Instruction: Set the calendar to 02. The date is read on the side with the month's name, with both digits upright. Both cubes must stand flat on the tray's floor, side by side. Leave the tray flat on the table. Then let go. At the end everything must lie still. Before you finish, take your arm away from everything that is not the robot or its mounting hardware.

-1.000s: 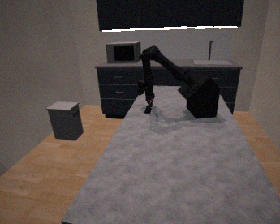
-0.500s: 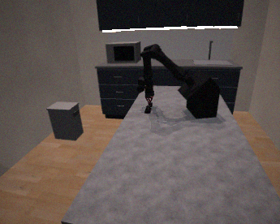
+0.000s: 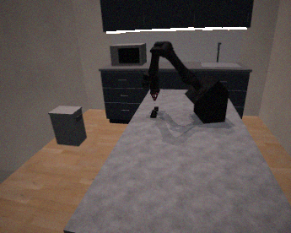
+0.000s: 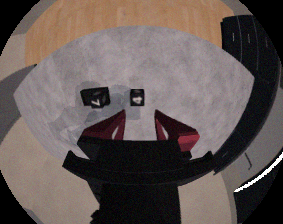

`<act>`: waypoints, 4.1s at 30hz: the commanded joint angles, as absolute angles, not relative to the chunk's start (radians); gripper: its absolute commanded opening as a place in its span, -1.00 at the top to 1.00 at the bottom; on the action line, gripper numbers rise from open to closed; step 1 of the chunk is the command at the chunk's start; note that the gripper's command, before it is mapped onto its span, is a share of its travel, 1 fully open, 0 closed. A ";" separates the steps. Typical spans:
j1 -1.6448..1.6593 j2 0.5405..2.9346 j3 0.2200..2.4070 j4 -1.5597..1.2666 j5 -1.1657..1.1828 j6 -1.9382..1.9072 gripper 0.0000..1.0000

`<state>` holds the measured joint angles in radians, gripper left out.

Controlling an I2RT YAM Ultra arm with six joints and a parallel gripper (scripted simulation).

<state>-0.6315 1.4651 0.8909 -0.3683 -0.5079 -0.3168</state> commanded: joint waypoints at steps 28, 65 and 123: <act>-0.601 1.422 0.886 -0.427 -0.497 -0.299 -1.00; -0.304 1.245 0.807 -0.418 -0.318 -0.042 0.07; -0.246 1.411 0.787 -0.219 -0.280 0.003 0.07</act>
<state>-0.2451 1.4109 0.7860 -0.2405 -0.2832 0.0010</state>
